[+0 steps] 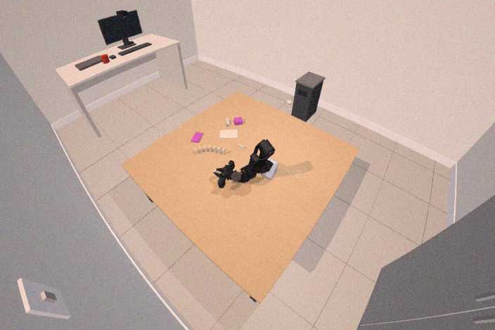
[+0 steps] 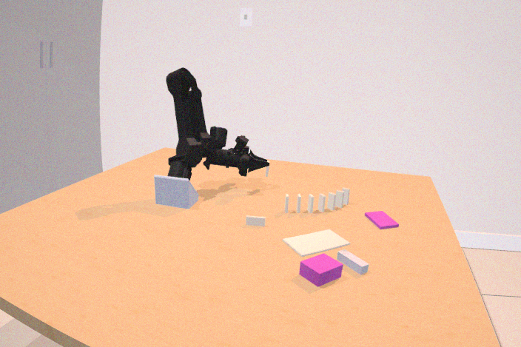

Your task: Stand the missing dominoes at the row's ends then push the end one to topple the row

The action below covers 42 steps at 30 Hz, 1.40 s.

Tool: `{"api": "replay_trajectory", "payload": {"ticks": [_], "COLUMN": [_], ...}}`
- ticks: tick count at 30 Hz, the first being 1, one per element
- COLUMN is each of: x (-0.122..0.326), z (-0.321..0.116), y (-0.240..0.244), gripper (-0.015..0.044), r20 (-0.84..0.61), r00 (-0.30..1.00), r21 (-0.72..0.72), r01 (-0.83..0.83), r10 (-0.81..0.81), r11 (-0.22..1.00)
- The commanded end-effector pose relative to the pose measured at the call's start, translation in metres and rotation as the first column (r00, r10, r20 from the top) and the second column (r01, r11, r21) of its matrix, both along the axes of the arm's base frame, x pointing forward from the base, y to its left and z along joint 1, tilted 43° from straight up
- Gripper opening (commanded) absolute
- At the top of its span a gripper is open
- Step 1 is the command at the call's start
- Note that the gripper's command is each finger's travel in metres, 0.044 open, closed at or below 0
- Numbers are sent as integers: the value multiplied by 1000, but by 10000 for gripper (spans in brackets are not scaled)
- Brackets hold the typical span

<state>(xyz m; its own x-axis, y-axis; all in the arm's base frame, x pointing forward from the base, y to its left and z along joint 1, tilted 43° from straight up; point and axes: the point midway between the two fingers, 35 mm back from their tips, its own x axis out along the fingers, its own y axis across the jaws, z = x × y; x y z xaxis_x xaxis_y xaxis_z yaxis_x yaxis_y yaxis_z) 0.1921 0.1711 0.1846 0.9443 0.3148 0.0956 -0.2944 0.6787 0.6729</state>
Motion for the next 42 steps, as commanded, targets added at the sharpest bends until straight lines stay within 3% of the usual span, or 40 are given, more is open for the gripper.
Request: {"api": "replay_trajectory", "payload": {"ticks": [1,41,42], "x": [0,-2,-2], "z": [-4,-32,-32], "y": [3,21,21], "gripper": [107,107,133], "r20": [-5,-17,-17], "r00": [1000,1000,1000], "r21": [2,2,2], "r01": [0,-1,-1], "r10": [0,1,1], "r11": [1000,1000,1000]}}
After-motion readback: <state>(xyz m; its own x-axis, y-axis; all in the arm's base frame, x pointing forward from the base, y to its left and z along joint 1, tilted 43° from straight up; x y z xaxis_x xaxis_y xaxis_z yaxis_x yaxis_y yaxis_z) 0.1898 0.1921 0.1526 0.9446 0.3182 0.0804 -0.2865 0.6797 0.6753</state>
